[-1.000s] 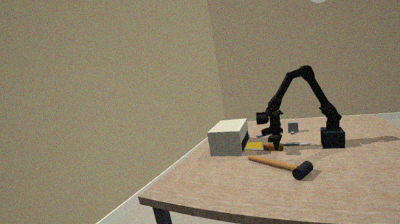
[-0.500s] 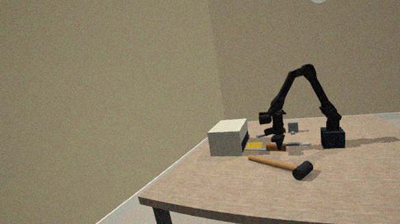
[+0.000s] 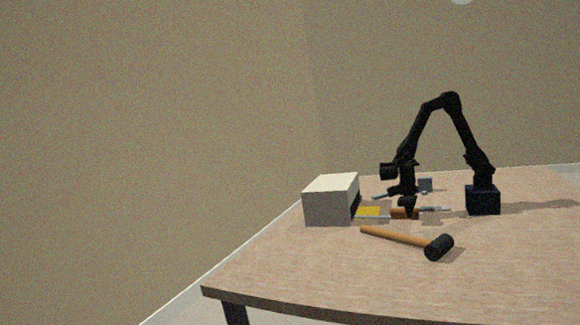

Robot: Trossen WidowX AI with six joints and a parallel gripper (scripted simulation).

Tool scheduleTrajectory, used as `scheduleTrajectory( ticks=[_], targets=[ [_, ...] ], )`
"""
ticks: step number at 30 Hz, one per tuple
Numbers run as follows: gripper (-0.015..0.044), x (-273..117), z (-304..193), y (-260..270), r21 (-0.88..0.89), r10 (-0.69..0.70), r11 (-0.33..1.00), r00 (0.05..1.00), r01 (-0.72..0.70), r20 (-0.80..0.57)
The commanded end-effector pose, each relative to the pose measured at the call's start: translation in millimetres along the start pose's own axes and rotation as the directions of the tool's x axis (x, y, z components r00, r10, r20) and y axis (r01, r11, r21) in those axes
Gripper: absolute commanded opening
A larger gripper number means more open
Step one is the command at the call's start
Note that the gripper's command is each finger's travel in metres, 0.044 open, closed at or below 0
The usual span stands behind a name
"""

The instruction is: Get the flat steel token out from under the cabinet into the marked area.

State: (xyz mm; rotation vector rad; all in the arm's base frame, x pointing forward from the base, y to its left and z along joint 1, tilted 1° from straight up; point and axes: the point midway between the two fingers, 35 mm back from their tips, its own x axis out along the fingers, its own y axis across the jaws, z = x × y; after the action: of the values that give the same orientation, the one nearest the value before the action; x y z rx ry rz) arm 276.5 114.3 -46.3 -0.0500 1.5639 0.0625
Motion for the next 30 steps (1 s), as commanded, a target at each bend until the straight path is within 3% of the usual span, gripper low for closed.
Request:
scheduleTrajectory(
  ticks=[1, 30],
  targets=[
    [0.0000, 0.8, -7.7, 0.2, 0.002, -0.001, 1.000, 1.000, 0.001, -0.006],
    [0.0000, 1.0, -42.4, 1.2, 0.002, -0.001, 1.000, 1.000, 0.001, -0.008]
  ],
)
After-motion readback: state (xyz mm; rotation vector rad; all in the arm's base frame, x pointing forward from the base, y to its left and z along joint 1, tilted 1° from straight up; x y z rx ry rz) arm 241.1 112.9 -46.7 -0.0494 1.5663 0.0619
